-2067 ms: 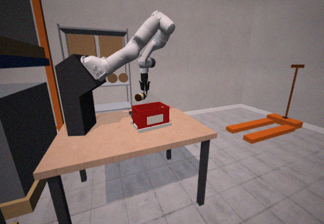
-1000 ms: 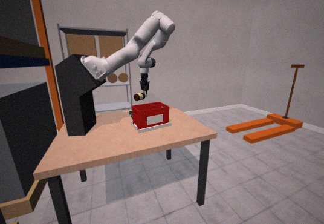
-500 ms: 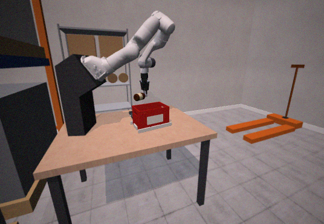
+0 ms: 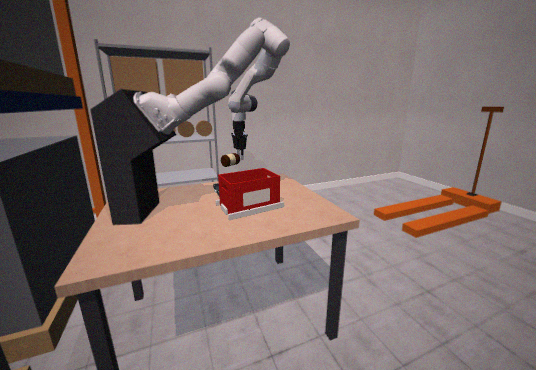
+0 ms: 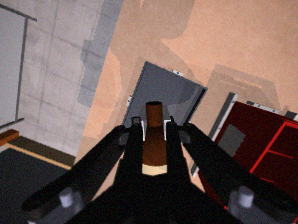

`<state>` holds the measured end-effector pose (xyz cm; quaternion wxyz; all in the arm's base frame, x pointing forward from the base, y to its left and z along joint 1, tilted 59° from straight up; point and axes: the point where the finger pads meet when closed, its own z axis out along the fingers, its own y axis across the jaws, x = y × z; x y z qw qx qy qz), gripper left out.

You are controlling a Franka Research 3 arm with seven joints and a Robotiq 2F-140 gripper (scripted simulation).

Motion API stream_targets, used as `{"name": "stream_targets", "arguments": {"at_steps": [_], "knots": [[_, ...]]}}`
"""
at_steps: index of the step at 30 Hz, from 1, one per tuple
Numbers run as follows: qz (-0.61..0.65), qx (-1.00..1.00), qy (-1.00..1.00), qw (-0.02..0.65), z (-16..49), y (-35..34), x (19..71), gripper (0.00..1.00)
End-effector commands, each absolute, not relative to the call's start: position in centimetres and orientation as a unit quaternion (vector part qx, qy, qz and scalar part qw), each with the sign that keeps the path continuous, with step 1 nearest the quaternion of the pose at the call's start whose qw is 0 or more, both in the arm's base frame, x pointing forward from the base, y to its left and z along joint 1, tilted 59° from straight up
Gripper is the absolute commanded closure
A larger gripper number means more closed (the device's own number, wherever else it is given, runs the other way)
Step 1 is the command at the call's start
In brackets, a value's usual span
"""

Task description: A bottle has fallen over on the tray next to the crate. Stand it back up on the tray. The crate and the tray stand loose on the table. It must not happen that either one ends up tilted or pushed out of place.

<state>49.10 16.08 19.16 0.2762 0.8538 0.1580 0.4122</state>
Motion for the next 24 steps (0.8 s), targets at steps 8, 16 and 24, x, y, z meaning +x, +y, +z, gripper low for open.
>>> {"name": "stream_targets", "arguments": {"at_steps": [8, 16, 24], "knots": [[0.435, 0.864, 0.083, 0.237, 19.12, 16.20, 49.03, 1.00], [0.442, 0.866, 0.061, 0.226, 19.12, 16.20, 49.04, 1.00], [0.442, 0.866, 0.060, 0.225, 19.12, 16.20, 49.04, 1.00]]}}
